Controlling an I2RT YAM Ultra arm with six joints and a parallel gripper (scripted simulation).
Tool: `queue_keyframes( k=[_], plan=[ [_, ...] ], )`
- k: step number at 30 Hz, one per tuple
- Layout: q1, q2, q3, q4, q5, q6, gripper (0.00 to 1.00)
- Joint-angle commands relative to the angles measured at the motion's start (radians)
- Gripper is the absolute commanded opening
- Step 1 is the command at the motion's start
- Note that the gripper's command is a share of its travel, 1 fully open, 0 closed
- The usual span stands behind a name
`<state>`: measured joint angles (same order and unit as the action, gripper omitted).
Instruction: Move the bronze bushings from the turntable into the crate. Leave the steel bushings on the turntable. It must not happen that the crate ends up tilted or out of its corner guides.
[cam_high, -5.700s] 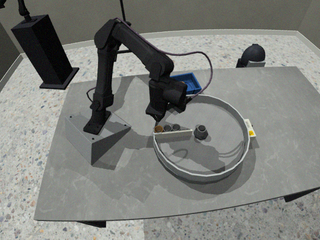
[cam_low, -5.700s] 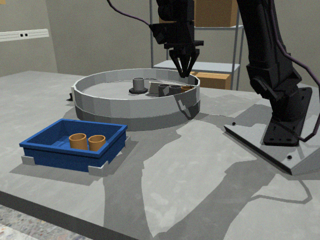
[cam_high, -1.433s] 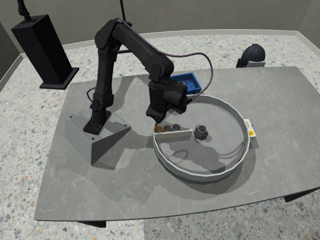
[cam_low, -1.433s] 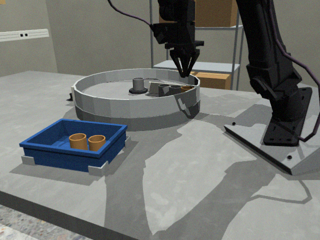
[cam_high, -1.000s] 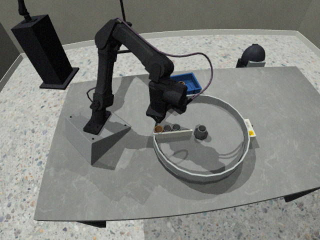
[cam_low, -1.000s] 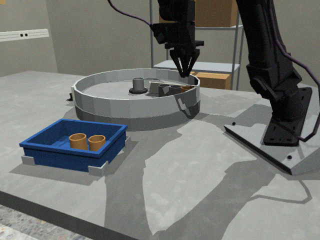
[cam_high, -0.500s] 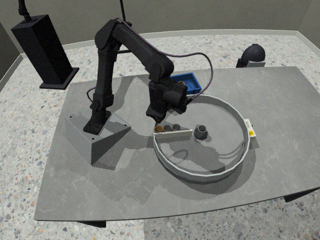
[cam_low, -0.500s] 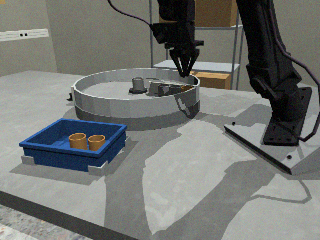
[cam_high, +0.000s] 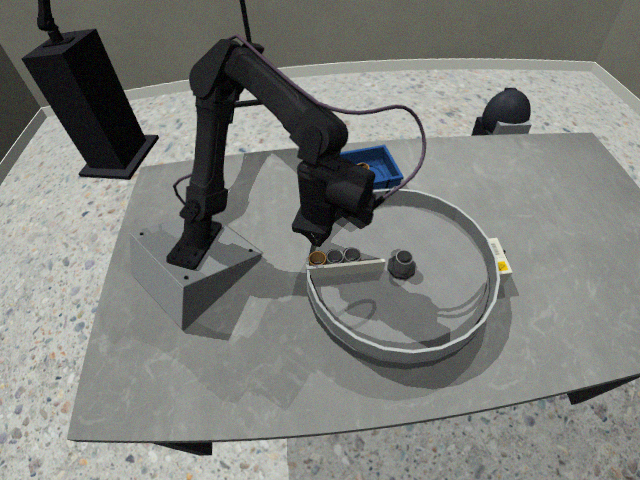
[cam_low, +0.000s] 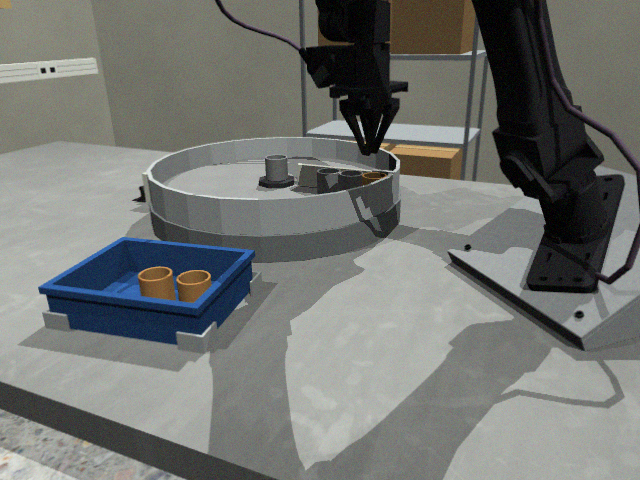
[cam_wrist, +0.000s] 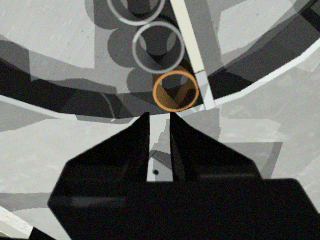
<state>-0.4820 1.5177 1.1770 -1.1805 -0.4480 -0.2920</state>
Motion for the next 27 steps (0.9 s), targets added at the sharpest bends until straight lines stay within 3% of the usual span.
queue_keyframes(
  k=[1, 27],
  plan=[
    [-0.015, 0.014, 0.042, 0.009, -0.008, 0.004, 0.15],
    [-0.011, -0.005, 0.044, 0.007, -0.007, 0.006, 0.15]
  ],
)
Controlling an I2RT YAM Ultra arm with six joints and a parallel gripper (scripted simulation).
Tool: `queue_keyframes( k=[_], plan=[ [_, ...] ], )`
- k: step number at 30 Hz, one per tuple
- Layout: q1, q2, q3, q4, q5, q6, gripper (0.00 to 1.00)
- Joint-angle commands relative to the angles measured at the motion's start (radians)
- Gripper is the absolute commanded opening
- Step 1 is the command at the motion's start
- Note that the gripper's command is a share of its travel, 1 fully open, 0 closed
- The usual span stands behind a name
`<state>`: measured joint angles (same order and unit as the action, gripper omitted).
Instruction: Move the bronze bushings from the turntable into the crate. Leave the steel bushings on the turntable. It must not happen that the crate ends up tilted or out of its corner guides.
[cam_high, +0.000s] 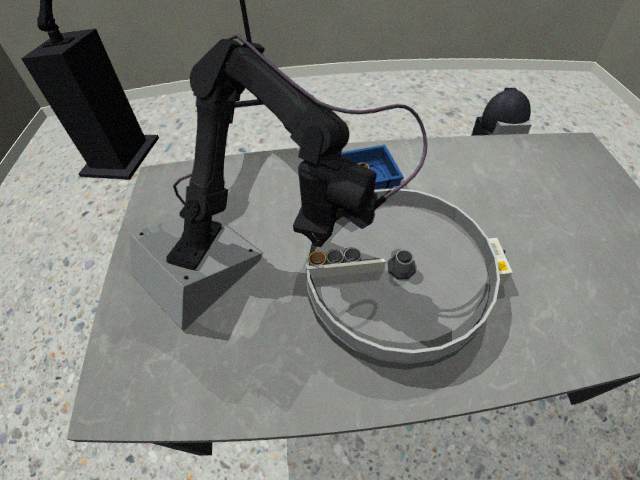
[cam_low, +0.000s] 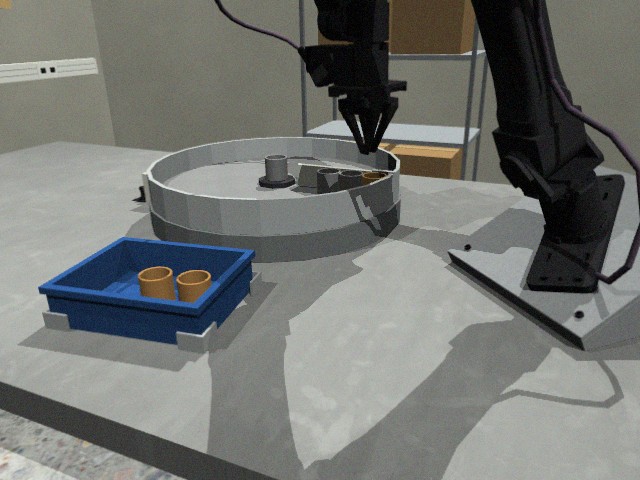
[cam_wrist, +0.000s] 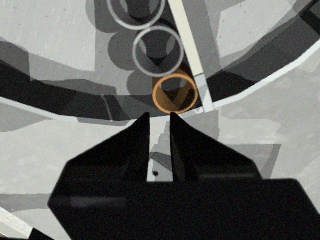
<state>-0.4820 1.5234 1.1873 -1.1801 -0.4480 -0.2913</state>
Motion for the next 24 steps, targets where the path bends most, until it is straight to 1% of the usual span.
queue_keyframes(
  k=[1, 13, 14, 15, 19, 21, 23, 24],
  plan=[
    [-0.011, -0.011, 0.034, 0.007, -0.007, 0.005, 0.15],
    [-0.009, -0.011, 0.033, 0.011, -0.007, 0.006, 0.15],
    [-0.001, -0.010, 0.027, 0.020, -0.007, 0.011, 0.15],
    [0.011, -0.009, -0.021, 0.030, -0.006, 0.015, 0.15],
    [0.038, 0.006, -0.075, 0.096, 0.002, 0.044, 0.15],
    [0.046, 0.011, -0.089, 0.116, 0.004, 0.053, 0.15],
    [0.046, 0.011, -0.089, 0.116, 0.004, 0.053, 0.15],
    [0.027, -0.025, -0.048, 0.117, 0.004, 0.054, 0.15]
  ],
)
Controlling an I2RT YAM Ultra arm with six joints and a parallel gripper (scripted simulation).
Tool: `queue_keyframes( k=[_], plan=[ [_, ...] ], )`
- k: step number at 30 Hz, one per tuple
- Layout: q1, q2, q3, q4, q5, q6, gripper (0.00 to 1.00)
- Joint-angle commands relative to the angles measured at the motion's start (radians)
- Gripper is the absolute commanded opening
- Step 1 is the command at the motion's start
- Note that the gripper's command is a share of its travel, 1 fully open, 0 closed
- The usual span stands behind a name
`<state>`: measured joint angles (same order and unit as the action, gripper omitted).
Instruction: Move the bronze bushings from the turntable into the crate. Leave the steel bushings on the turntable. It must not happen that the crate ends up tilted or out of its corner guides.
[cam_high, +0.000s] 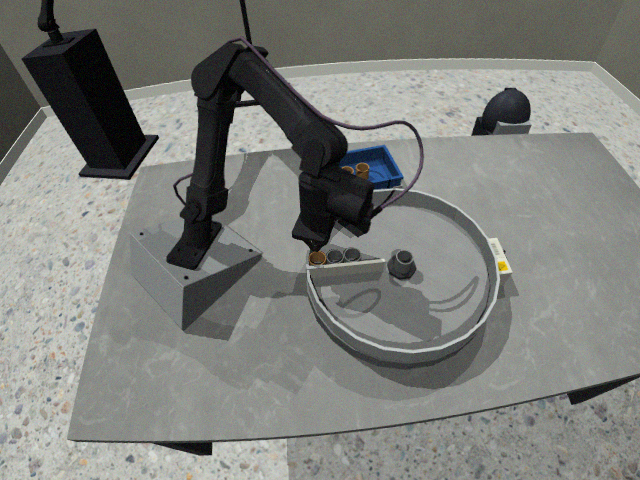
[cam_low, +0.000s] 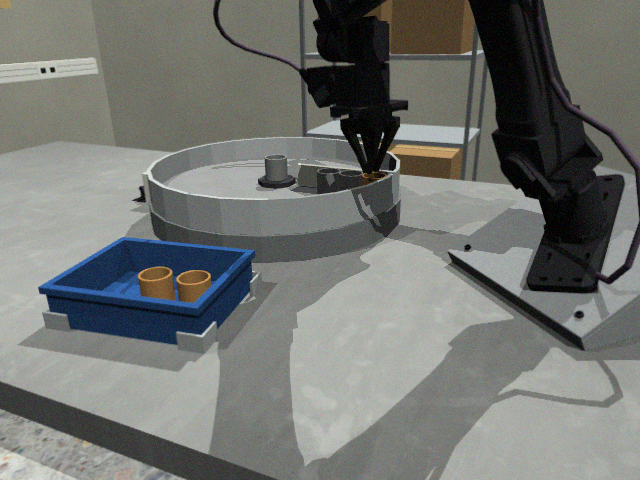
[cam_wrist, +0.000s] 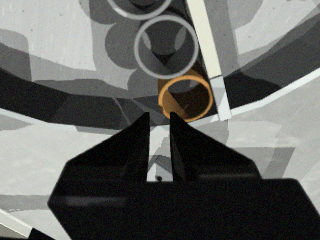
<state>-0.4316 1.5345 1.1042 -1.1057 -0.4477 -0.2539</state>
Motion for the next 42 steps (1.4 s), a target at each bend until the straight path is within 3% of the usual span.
queue_keyframes(
  k=[1, 42],
  plan=[
    [-0.024, -0.036, 0.035, 0.043, 0.003, 0.017, 0.15],
    [-0.028, -0.003, 0.036, 0.038, 0.001, 0.001, 0.15]
  ],
)
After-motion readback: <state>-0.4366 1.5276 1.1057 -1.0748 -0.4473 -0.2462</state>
